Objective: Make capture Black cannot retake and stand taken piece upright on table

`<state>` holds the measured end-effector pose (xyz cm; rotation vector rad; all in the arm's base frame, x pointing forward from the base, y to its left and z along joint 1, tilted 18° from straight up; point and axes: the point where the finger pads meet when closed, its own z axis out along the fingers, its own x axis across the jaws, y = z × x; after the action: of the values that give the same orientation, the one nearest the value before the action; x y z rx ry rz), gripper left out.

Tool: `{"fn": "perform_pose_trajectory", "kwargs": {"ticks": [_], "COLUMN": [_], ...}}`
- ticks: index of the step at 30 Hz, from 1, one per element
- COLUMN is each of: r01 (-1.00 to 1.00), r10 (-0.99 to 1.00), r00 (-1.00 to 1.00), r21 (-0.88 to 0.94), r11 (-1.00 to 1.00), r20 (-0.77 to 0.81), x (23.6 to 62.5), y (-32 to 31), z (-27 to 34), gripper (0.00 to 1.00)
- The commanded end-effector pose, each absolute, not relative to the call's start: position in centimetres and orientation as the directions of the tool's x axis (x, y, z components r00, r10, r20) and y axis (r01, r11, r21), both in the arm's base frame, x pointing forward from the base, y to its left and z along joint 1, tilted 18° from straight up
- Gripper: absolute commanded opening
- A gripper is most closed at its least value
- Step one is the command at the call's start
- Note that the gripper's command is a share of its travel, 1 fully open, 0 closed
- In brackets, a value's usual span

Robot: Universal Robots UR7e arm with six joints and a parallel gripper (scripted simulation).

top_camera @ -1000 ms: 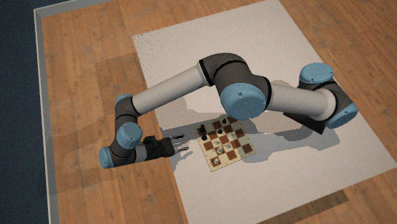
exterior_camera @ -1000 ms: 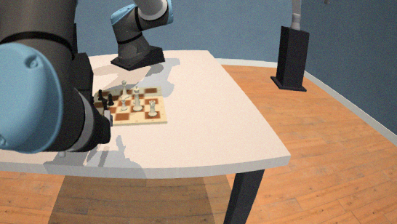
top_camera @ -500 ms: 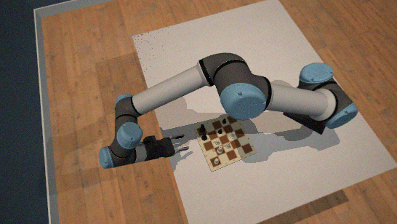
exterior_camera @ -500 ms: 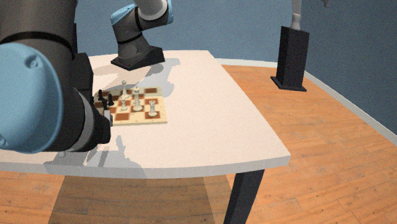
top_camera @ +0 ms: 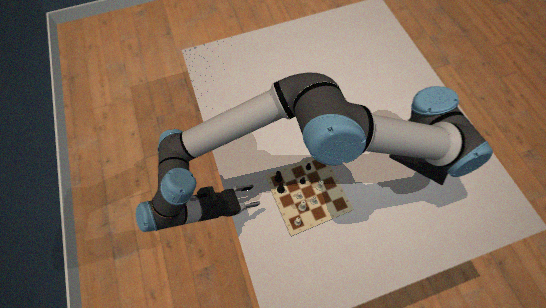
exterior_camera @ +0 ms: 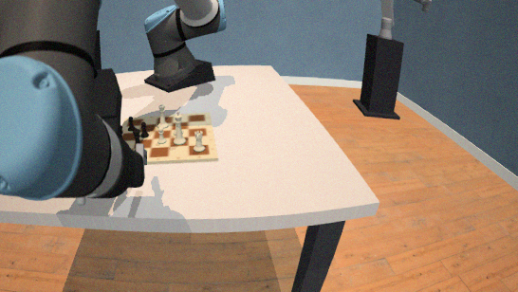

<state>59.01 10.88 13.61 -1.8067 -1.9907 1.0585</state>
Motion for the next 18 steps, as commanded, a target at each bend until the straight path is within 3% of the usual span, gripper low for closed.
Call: {"fn": "perform_pose_trajectory", "kwargs": {"ticks": [1,18], "r01": [0.758,0.758], "r10": [0.94,0.94], "r00": [-0.199,-0.199], "r21": [-0.652,-0.652], "r11": [-0.033,-0.033], "r20": [-0.279,-0.279], "x": [59.0,57.5], "y": [10.9,12.3], "z": [13.7,20.3], "gripper": [1.0,1.0]}}
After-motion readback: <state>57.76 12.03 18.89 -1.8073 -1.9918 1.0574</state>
